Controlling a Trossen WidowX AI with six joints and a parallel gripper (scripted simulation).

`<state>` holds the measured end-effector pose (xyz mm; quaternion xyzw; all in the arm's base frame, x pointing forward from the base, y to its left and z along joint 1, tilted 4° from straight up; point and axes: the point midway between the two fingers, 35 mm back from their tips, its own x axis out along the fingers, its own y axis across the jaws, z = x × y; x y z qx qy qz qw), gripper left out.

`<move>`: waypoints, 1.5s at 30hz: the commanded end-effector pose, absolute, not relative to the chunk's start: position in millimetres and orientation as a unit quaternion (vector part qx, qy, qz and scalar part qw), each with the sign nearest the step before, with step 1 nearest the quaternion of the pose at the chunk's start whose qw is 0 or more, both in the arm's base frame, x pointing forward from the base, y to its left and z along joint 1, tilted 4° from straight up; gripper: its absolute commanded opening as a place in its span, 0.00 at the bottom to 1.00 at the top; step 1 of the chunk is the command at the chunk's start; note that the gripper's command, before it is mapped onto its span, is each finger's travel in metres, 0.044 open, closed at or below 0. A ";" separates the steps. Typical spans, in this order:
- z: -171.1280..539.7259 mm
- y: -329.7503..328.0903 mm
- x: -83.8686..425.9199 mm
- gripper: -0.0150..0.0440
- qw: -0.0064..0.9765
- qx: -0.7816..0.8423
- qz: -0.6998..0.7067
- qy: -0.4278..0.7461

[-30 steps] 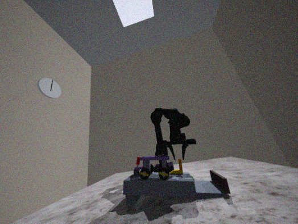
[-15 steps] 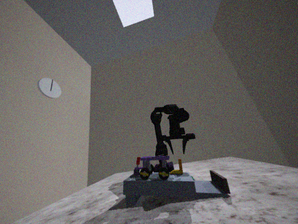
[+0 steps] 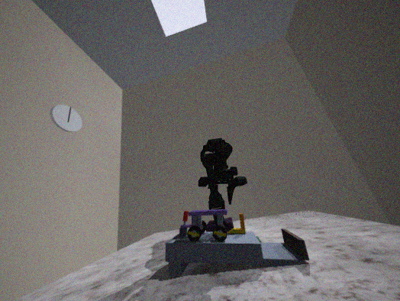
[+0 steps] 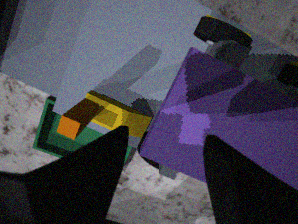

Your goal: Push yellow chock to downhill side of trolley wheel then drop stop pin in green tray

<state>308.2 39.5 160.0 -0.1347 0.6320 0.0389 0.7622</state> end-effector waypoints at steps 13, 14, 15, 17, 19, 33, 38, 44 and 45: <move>173.6 -30.4 305.7 0.58 0.657 -0.381 0.191 0.622; 174.2 -34.6 305.0 0.58 0.648 -0.394 0.201 0.620; 174.9 -38.8 304.2 0.58 0.638 -0.407 0.211 0.619; 176.4 -47.2 302.4 0.58 0.617 -0.433 0.232 0.615; 177.8 -55.5 300.4 0.58 0.595 -0.457 0.252 0.611; 185.5 -97.4 286.4 0.58 0.463 -0.564 0.364 0.578; 185.5 -97.4 286.4 0.58 0.463 -0.564 0.364 0.578; 179.2 -99.2 287.1 0.58 0.463 -0.564 0.364 0.578; 177.8 -99.7 287.3 0.58 0.463 -0.564 0.364 0.578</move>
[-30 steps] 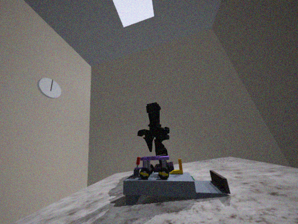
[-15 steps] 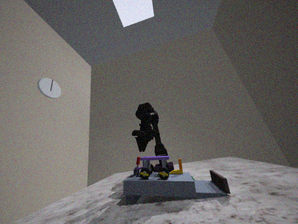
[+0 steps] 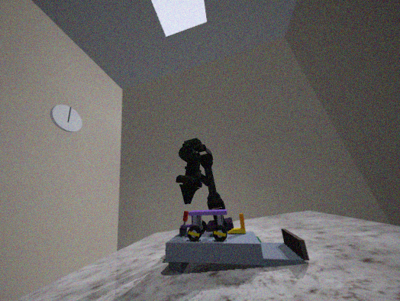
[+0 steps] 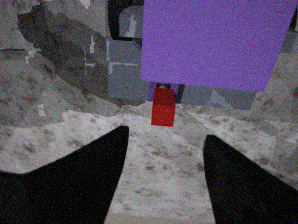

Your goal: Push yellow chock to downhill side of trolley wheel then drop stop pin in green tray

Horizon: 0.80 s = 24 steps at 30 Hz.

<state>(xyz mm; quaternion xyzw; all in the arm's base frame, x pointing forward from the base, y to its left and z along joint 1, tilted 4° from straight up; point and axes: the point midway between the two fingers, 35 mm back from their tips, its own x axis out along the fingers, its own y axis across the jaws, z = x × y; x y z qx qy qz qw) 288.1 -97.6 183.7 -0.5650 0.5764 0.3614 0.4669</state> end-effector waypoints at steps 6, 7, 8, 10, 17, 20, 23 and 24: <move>169.5 -102.6 288.3 0.58 0.463 -0.565 0.364 0.578; 168.2 -103.1 288.5 0.58 0.463 -0.565 0.364 0.578; 166.8 -103.5 288.5 0.58 0.463 -0.565 0.364 0.578; 164.1 -104.5 288.6 0.58 0.463 -0.565 0.364 0.578; 157.2 -106.9 288.4 0.58 0.463 -0.565 0.364 0.578; 157.2 -106.9 288.4 0.58 0.463 -0.565 0.364 0.578; 157.2 -106.9 288.4 0.58 0.463 -0.565 0.364 0.578; 157.0 -107.0 288.5 0.58 0.463 -0.565 0.364 0.578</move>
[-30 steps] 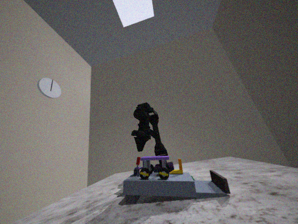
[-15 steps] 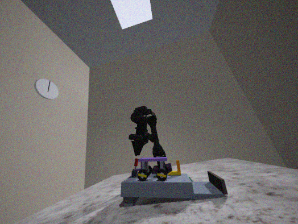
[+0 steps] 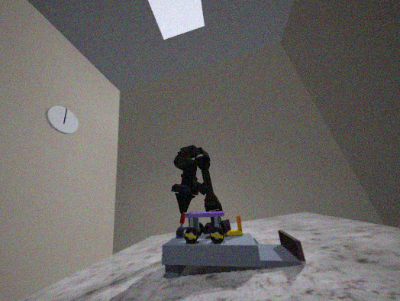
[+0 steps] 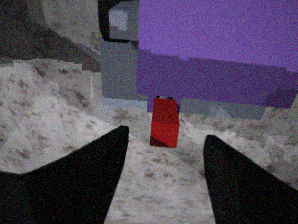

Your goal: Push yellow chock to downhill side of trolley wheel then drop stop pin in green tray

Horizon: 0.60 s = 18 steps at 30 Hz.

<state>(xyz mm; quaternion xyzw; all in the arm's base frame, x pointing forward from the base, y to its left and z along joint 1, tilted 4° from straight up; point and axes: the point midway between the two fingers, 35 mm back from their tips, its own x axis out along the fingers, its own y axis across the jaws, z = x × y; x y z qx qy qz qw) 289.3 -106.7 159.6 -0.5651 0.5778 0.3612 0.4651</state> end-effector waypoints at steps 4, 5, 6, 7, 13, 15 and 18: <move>152.9 -108.6 289.2 0.58 0.463 -0.565 0.364 0.578; 151.5 -109.1 289.5 0.58 0.463 -0.565 0.364 0.578; 150.3 -109.6 289.8 0.58 0.463 -0.565 0.364 0.578; 149.0 -110.2 290.1 0.58 0.463 -0.565 0.364 0.578; 141.4 -113.2 291.6 0.58 0.463 -0.565 0.364 0.578; 139.0 -114.1 291.9 0.58 0.463 -0.565 0.364 0.578; 135.4 -115.3 292.2 0.58 0.463 -0.565 0.364 0.578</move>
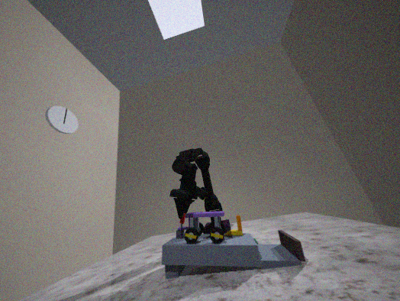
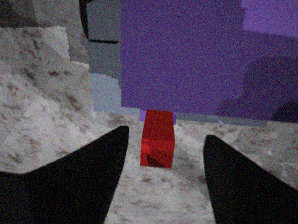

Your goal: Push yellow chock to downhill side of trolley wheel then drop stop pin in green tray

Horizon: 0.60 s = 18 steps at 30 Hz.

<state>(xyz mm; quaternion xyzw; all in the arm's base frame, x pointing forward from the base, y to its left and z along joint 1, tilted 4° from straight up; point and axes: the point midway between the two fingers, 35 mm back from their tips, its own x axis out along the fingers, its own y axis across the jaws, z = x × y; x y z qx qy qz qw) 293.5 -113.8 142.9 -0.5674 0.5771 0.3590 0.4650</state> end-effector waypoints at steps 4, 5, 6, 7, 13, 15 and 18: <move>130.5 -116.9 292.4 0.58 0.463 -0.565 0.364 0.579; 129.3 -117.3 292.3 0.58 0.463 -0.565 0.363 0.579; 128.1 -117.7 292.3 0.58 0.463 -0.565 0.363 0.579; 126.8 -118.0 292.2 0.58 0.463 -0.565 0.363 0.579; 119.6 -119.6 291.1 0.58 0.463 -0.565 0.363 0.579; 119.4 -119.6 291.0 0.58 0.463 -0.565 0.363 0.579; 119.4 -119.6 291.0 0.58 0.463 -0.565 0.363 0.579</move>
